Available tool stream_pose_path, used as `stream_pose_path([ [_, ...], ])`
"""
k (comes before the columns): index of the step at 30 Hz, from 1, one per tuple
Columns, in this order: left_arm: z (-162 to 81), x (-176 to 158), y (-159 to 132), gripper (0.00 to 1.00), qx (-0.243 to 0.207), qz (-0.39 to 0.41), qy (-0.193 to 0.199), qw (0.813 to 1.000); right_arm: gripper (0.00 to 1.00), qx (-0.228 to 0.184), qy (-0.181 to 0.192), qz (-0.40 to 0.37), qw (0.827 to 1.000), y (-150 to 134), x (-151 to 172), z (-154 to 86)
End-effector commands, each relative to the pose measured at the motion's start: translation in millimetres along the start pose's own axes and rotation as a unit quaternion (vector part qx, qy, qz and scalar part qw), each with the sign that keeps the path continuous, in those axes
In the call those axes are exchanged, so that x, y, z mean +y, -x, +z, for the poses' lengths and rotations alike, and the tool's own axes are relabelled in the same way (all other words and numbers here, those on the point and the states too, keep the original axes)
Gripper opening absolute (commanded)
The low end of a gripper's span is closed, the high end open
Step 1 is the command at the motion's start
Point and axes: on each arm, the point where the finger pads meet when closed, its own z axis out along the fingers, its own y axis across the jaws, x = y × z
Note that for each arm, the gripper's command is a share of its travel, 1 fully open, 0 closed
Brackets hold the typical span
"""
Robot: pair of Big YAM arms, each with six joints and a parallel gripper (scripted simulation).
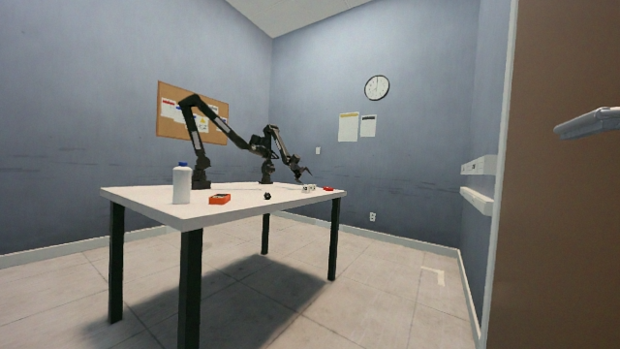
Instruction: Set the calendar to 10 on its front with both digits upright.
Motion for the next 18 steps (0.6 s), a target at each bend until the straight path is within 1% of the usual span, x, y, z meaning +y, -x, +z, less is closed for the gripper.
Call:
stream_pose_path([
  [1,-3,-30,3,1.00,-0.020,-0.001,-0.014,1.000,1.00,0.001,0.005,-0.002,1.000,2,5,1],
  [2,-9,-26,7,1.00,-0.029,-0.006,-0.005,1.000,1.00,0.001,0.005,-0.002,1.000,2,5,1],
  [4,-12,-27,5,1.00,-0.030,-0.008,0.000,1.000,1.00,0.001,0.005,-0.002,1.000,2,5,1],
  [5,-10,-16,13,1.00,-0.037,-0.011,0.012,0.999,1.00,-0.003,0.001,-0.001,1.000,4,1,1],
  [6,-11,-16,13,1.00,-0.037,-0.005,0.013,0.999,1.00,-0.003,0.001,-0.001,1.000,4,1,1],
  [7,-9,-16,6,1.00,-0.028,-0.005,0.008,1.000,1.00,-0.003,0.001,-0.001,1.000,4,1,1],
  [14,-9,-17,7,1.00,-0.029,-0.005,0.007,1.000,1.00,-0.003,0.001,-0.001,1.000,4,1,1],
  [15,-4,-4,9,1.00,-0.031,-0.021,0.019,0.999,1.00,-0.003,0.001,-0.001,1.000,4,1,1],
  [16,-1,-10,6,1.00,-0.024,-0.028,0.007,0.999,1.00,-0.003,0.001,-0.001,1.000,4,1,1],
  [18,3,-13,4,1.00,-0.014,-0.054,-0.008,0.998,1.00,-0.003,0.001,-0.001,1.000,4,1,1],
])
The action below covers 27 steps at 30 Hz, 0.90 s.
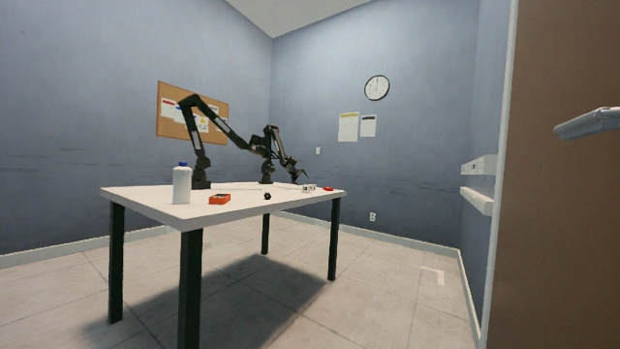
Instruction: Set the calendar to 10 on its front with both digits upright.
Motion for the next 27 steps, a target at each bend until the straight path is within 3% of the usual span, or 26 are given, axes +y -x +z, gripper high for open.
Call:
stream_pose_path([
  [1,17,19,7,1.00,0.007,-0.060,-0.002,0.998,1.00,-0.003,0.001,-0.001,1.000,4,1,1],
  [6,48,31,7,1.00,0.053,-0.177,-0.054,0.981,1.00,-0.003,0.001,-0.001,1.000,4,1,1],
  [10,57,35,6,1.00,0.071,-0.218,-0.069,0.971,1.00,-0.003,0.001,-0.001,1.000,4,1,1],
  [18,88,51,-2,1.00,0.165,-0.370,-0.131,0.905,1.00,-0.003,0.001,-0.001,1.000,4,1,1],
  [23,97,57,-10,1.00,0.227,-0.450,-0.157,0.849,1.00,-0.003,0.001,-0.001,1.000,4,1,1],
  [25,97,57,-10,1.00,0.227,-0.450,-0.157,0.849,1.00,-0.003,0.001,-0.001,1.000,4,1,1],
  [27,99,60,-14,1.00,0.258,-0.489,-0.164,0.817,1.00,-0.003,0.001,-0.001,1.000,4,1,1],
])
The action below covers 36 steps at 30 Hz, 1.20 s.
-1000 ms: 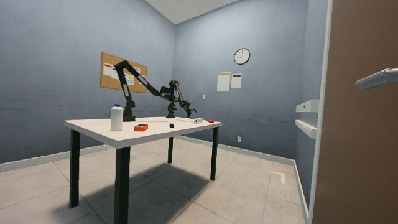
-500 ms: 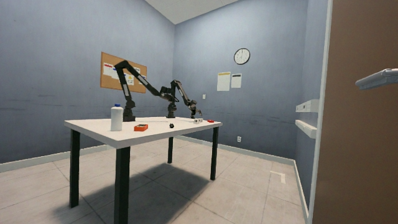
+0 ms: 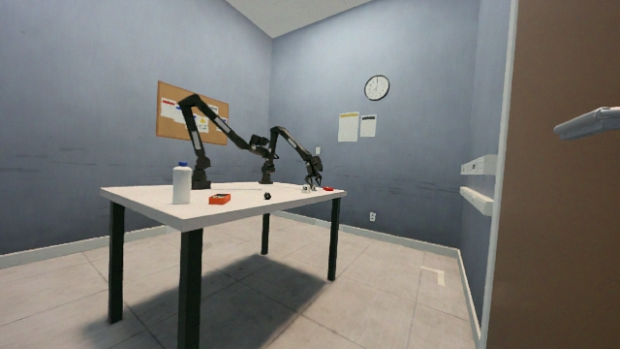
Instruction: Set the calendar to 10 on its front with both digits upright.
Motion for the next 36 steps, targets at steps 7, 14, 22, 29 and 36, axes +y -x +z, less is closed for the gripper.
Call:
stream_pose_path([
  [7,-3,26,20,1.00,0.126,-0.230,-0.018,0.965,1.00,-0.003,0.001,-0.001,1.000,4,1,1],
  [14,-12,38,20,1.00,0.205,-0.345,-0.012,0.916,1.00,-0.003,0.001,-0.001,1.000,4,1,1],
  [22,-28,51,20,1.00,0.285,-0.449,0.005,0.847,1.00,-0.003,0.001,-0.001,1.000,4,1,1],
  [29,-31,49,26,1.00,0.297,-0.447,-0.001,0.844,1.00,-0.003,0.001,-0.001,1.000,4,1,1],
  [36,-31,50,26,1.00,0.297,-0.447,-0.001,0.844,1.00,-0.003,0.001,-0.001,1.000,4,1,1],
])
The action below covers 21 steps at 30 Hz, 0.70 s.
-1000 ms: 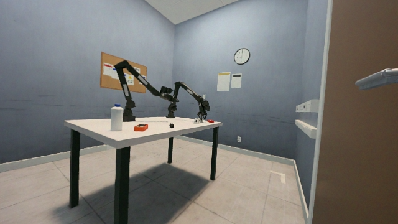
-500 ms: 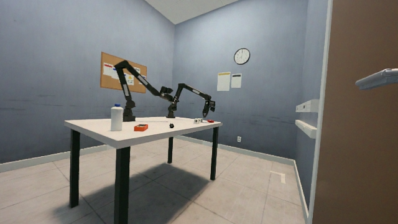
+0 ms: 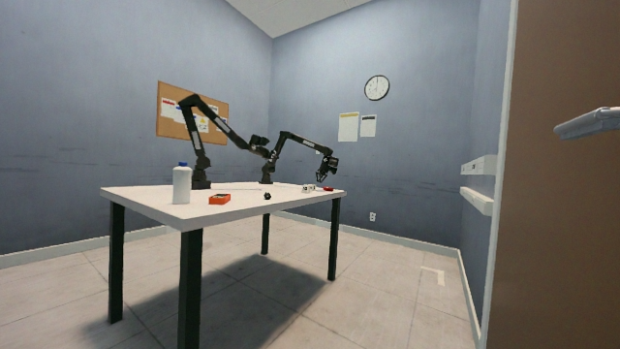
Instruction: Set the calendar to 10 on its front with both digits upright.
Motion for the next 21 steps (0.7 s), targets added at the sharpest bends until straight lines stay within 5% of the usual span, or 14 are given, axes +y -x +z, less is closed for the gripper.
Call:
stream_pose_path([
  [1,-11,-12,7,1.00,-0.009,-0.002,-0.008,1.000,1.00,-0.003,0.001,-0.001,1.000,4,1,1],
  [4,-11,-12,-2,0.69,-0.011,-0.034,-0.007,0.999,1.00,-0.003,0.001,-0.001,1.000,4,1,1],
  [5,-23,-14,-3,0.69,-0.027,-0.052,-0.018,0.998,1.00,-0.003,0.001,-0.001,1.000,4,1,1],
  [13,-11,-1,-15,0.69,-0.058,-0.202,-0.025,0.977,1.00,-0.003,0.001,-0.001,1.000,4,1,1],
  [21,-6,11,-26,0.69,-0.103,-0.365,-0.061,0.923,1.00,-0.003,0.001,-0.001,1.000,4,1,1],
])
